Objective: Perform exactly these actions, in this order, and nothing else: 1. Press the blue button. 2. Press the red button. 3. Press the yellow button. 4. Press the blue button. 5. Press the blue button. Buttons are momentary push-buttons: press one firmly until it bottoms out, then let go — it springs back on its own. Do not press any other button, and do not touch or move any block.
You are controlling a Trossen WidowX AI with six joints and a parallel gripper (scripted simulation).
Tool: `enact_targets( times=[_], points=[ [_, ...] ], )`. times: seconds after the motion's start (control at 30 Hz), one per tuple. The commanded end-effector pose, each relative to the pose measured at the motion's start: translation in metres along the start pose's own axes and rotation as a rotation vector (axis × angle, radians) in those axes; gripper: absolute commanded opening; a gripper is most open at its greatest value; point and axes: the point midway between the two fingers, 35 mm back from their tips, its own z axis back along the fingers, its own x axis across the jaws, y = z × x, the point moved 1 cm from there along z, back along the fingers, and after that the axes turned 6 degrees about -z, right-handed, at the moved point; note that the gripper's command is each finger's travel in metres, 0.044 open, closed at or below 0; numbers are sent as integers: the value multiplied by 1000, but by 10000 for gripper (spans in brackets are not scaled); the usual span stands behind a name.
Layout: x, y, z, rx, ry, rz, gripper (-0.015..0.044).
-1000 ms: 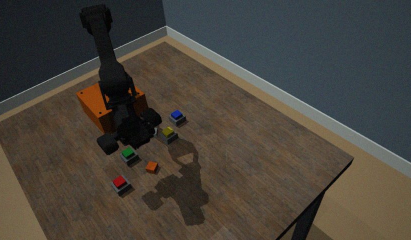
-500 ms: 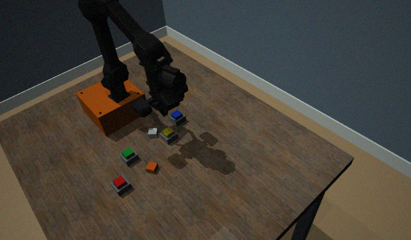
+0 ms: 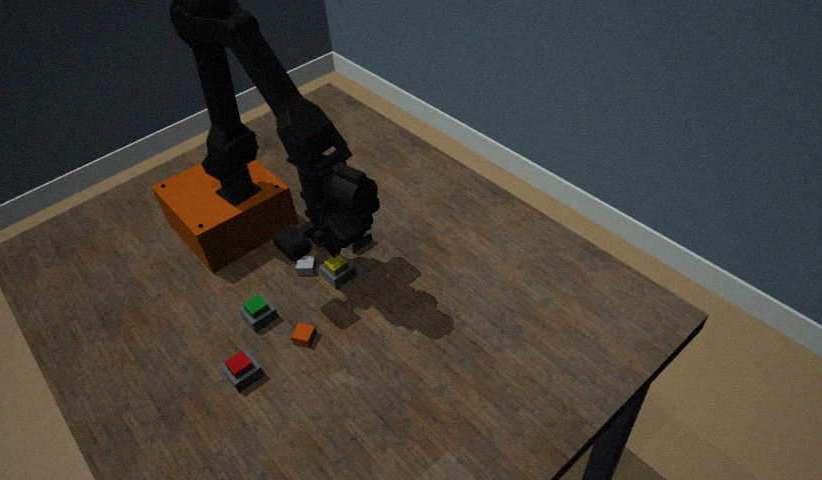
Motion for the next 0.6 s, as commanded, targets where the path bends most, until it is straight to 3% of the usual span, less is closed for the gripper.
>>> enact_targets(
  times=[0.0, 0.57],
  points=[
    [0, 2, -8, 7, 3, -5, 20],
    [-1, 3, -27, 7, 3, -5, 20]
  ],
)
